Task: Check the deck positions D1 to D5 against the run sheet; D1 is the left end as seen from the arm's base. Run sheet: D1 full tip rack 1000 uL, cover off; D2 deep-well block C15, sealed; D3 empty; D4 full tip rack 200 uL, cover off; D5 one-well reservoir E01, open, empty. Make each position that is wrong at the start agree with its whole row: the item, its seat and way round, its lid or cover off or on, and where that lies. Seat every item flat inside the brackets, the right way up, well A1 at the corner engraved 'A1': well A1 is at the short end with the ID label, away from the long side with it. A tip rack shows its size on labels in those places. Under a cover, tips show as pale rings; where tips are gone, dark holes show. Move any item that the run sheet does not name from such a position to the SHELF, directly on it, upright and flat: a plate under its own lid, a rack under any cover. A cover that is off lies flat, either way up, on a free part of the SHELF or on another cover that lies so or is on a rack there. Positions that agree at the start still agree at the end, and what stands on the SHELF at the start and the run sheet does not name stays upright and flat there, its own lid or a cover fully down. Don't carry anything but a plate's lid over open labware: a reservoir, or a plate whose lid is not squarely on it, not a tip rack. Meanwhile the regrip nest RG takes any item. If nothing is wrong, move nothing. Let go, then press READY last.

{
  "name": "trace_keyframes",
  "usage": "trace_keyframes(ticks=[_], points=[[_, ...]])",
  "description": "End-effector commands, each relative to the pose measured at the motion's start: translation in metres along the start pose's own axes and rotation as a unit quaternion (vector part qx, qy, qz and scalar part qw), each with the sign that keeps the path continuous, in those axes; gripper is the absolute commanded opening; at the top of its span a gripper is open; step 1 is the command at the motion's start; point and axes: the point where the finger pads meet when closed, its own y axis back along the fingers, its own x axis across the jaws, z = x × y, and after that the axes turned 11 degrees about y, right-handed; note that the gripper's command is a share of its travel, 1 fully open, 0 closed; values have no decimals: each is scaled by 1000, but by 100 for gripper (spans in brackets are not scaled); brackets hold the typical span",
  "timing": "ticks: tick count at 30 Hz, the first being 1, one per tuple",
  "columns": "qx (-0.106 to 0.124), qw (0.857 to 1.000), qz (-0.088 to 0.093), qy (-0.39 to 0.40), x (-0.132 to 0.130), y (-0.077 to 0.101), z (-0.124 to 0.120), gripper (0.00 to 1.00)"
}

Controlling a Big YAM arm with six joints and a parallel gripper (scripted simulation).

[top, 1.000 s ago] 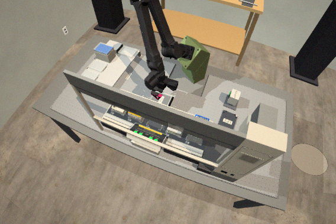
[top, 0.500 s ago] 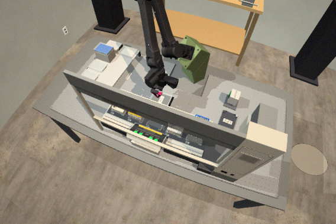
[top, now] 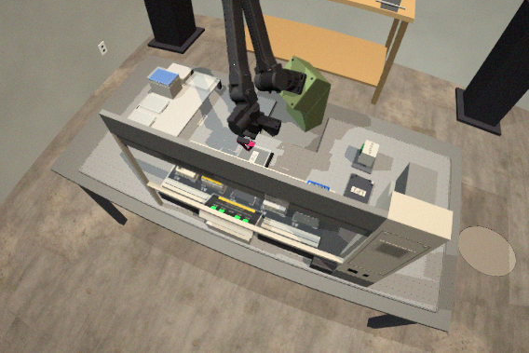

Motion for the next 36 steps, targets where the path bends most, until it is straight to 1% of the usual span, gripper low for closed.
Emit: trace_keyframes(ticks=[1,9,11,12,14,26,28,29,30,36], points=[[0,1000,-19,-15,-17,15,-6,100],[0,1000,-20,-17,-17,30,-7,100],[0,1000,-20,-17,-17,30,-7,100],[-2,1000,-15,-14,-12,29,-4,100],[0,1000,-20,-17,-17,36,-7,100],[-2,1000,-21,-19,-17,57,-8,100],[-2,1000,-21,-19,-17,57,-8,100],[-3,1000,-15,-14,-11,55,-3,100],[-2,1000,-21,-19,-17,61,-8,100],[-3,1000,-21,-20,-17,71,-8,100]])
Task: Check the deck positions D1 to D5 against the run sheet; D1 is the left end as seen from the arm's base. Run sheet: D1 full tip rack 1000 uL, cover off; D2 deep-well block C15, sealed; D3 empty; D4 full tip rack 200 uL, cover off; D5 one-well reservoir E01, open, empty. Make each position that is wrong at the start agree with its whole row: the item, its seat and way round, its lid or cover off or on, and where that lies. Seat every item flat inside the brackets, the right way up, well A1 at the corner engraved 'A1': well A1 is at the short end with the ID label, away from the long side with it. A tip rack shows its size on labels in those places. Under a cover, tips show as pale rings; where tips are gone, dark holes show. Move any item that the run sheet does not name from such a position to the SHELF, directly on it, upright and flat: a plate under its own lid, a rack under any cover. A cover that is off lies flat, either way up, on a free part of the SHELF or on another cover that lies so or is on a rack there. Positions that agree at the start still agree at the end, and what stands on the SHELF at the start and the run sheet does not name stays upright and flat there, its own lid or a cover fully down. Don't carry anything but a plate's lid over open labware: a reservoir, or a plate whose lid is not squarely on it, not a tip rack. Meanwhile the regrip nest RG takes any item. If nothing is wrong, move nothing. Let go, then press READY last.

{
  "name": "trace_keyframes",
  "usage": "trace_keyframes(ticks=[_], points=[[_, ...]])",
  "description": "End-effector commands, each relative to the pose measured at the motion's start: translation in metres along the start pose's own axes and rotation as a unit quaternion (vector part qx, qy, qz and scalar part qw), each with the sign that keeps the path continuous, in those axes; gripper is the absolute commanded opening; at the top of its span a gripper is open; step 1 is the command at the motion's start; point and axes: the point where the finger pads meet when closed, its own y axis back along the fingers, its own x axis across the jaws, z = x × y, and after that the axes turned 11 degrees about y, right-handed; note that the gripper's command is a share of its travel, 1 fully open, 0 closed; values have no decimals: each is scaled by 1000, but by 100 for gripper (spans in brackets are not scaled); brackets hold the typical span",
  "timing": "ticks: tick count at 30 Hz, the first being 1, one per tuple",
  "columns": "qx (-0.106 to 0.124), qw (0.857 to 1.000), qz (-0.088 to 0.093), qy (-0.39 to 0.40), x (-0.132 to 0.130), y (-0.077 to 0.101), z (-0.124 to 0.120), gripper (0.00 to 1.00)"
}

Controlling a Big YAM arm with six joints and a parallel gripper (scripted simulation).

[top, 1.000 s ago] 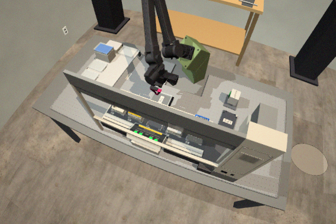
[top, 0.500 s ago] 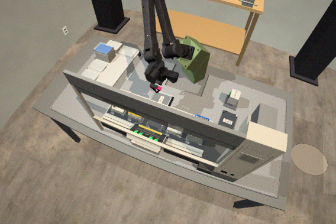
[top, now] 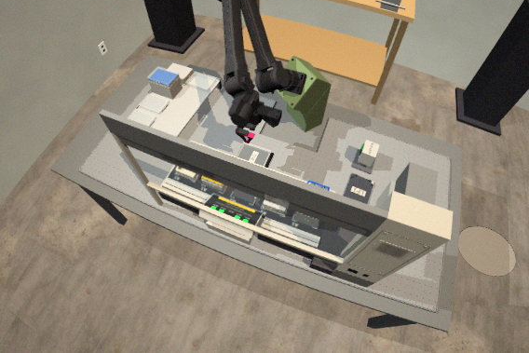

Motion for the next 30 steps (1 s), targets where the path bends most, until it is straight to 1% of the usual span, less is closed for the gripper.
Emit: trace_keyframes(ticks=[1,7,9,10,11,12,18,19,21,23,24,26,27,30], points=[[-2,1000,-21,-24,-16,20,-7,100],[-4,1000,-18,-22,-15,29,-6,100],[-4,1000,-18,-22,-15,29,-6,100],[-4,1000,-14,-19,-12,28,-4,100],[-4,1000,-19,-23,-15,33,-7,100],[-4,1000,-20,-24,-15,35,-7,100],[-5,1000,-16,-21,-15,43,-5,100],[-5,1000,-16,-21,-15,43,-5,100],[-5,1000,-6,-11,-5,37,1,100],[-5,1000,-5,-11,-4,36,1,100],[-3,1000,-9,-16,-8,37,-2,100],[-3,1000,-9,-16,-8,37,-2,100],[-5,1000,-3,-18,2,33,5,100],[-5,999,-3,-48,1,34,4,100]])
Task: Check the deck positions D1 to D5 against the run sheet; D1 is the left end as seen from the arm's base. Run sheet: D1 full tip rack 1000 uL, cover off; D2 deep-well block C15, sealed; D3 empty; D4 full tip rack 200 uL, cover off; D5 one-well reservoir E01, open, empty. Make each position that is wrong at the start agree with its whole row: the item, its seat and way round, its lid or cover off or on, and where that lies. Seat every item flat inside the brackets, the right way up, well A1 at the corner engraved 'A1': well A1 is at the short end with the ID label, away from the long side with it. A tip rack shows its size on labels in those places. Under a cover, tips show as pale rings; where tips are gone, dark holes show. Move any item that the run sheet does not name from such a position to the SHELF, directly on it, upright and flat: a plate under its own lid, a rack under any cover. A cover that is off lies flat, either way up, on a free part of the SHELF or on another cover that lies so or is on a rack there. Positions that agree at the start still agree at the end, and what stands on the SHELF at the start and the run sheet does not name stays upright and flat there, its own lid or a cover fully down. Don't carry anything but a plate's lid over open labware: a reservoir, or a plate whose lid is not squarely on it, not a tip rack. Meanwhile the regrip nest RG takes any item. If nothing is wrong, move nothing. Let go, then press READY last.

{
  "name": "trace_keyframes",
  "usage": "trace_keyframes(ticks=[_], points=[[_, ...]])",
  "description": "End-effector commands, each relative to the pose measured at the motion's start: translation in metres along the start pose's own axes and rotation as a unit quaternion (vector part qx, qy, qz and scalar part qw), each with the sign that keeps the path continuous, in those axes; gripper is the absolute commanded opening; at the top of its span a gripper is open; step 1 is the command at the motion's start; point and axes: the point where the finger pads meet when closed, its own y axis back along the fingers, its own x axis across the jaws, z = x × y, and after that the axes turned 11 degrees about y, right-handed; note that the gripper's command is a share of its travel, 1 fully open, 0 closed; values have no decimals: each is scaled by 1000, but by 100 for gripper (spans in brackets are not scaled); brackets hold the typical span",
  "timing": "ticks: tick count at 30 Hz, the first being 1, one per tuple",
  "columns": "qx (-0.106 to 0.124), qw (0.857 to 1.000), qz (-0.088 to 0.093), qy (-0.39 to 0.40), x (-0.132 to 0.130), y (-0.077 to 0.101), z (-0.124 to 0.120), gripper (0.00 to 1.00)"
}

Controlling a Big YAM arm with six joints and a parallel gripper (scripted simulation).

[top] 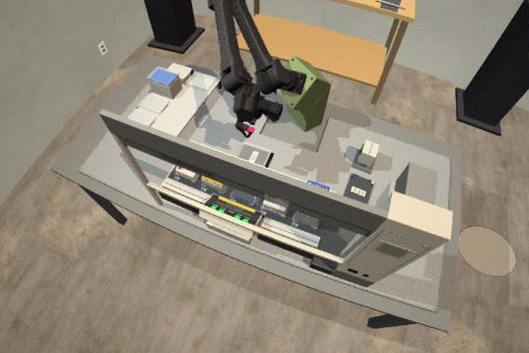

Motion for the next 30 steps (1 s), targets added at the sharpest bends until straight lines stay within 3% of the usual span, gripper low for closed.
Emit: trace_keyframes(ticks=[1,13,30], points=[[-3,999,-6,-43,-2,4,1,100],[-4,990,-5,-142,-2,4,1,100],[-4,958,-5,-288,-2,4,1,100]])
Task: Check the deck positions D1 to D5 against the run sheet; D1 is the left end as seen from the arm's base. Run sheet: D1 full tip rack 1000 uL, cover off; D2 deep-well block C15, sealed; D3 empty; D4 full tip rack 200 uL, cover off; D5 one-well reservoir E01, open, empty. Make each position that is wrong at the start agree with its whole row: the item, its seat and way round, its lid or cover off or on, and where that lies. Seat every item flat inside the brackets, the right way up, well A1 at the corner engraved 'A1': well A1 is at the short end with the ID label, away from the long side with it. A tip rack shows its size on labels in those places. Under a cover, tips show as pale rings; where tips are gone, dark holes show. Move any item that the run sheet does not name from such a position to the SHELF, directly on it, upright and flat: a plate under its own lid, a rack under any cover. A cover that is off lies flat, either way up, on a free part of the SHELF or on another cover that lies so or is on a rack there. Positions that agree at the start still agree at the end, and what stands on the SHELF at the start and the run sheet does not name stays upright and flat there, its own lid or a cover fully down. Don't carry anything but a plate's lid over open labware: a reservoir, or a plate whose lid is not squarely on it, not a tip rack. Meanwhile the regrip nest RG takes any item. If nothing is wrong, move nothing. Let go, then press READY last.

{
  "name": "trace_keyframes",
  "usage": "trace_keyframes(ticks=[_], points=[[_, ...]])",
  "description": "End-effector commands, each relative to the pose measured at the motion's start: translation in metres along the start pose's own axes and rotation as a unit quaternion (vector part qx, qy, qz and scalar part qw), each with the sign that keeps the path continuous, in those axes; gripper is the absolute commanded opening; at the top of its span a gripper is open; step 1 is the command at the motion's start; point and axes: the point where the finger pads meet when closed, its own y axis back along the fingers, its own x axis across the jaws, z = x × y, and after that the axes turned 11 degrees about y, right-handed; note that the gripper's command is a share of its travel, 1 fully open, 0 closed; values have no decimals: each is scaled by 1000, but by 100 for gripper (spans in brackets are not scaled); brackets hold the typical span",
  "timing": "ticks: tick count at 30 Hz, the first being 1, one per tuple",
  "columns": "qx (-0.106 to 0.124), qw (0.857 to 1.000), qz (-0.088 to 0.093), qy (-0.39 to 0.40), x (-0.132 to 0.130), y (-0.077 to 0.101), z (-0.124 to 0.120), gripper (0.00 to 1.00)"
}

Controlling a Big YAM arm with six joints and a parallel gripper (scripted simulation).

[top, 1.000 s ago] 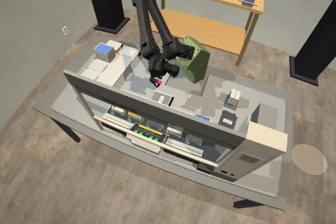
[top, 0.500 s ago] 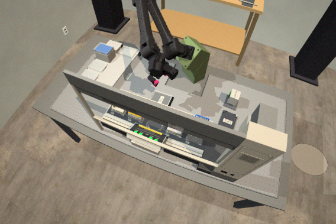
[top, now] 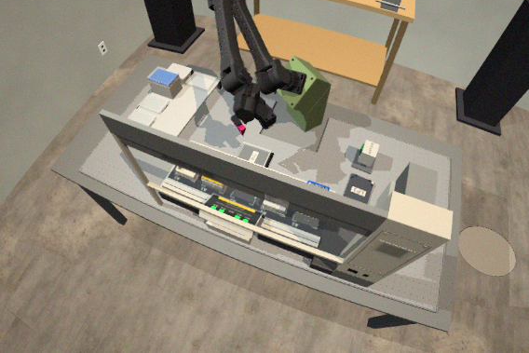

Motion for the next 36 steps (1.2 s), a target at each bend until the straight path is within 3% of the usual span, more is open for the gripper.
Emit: trace_keyframes(ticks=[1,9,18,36], points=[[-5,999,-4,-45,-1,4,2,100],[-5,992,-4,-125,-1,4,2,100],[-3,988,-1,-154,1,3,2,100],[-3,951,-1,-310,0,3,2,100]])
